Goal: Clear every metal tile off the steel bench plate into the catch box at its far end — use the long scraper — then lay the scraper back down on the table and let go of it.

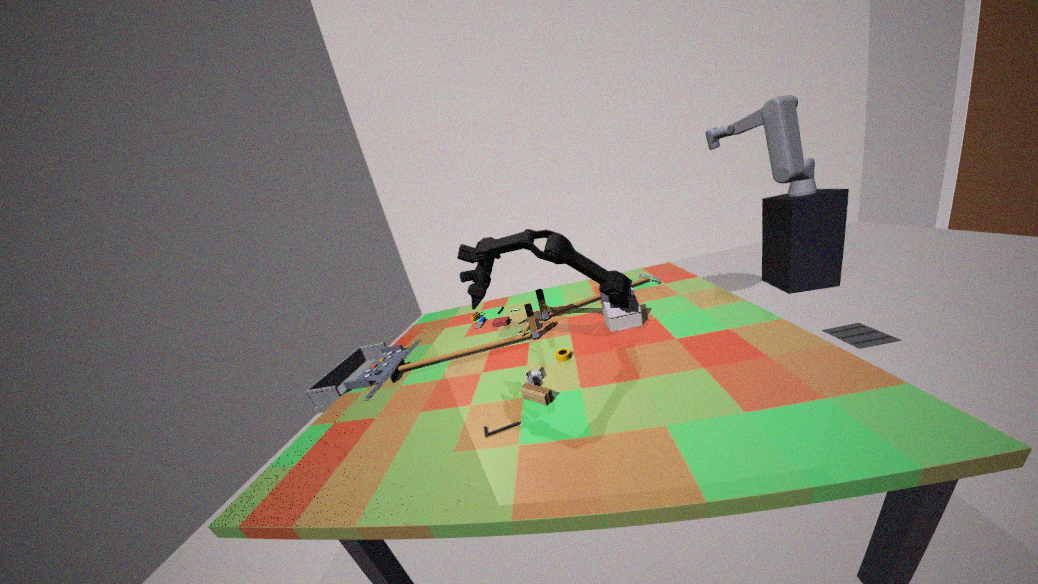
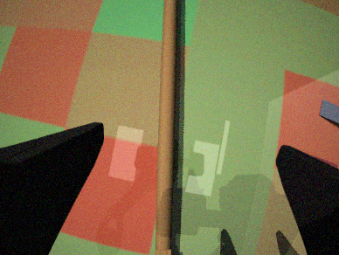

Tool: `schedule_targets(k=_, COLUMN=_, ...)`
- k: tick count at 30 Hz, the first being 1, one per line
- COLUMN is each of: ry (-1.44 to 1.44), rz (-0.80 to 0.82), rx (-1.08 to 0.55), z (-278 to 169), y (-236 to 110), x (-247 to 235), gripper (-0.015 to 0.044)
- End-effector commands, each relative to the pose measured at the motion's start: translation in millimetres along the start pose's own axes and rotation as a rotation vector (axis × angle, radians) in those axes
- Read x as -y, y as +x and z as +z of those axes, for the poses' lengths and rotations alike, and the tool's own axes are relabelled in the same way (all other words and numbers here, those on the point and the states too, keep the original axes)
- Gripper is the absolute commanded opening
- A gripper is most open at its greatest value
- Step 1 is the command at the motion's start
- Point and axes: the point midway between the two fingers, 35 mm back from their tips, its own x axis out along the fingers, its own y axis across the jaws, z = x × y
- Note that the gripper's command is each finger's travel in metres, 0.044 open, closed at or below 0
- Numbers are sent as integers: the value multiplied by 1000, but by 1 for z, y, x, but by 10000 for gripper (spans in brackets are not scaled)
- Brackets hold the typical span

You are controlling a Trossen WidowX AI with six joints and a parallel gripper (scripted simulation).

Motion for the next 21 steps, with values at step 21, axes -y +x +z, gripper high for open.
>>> schedule_targets(k=21, ry=62, rz=11, rx=243, z=1, y=-98, x=17, gripper=440)
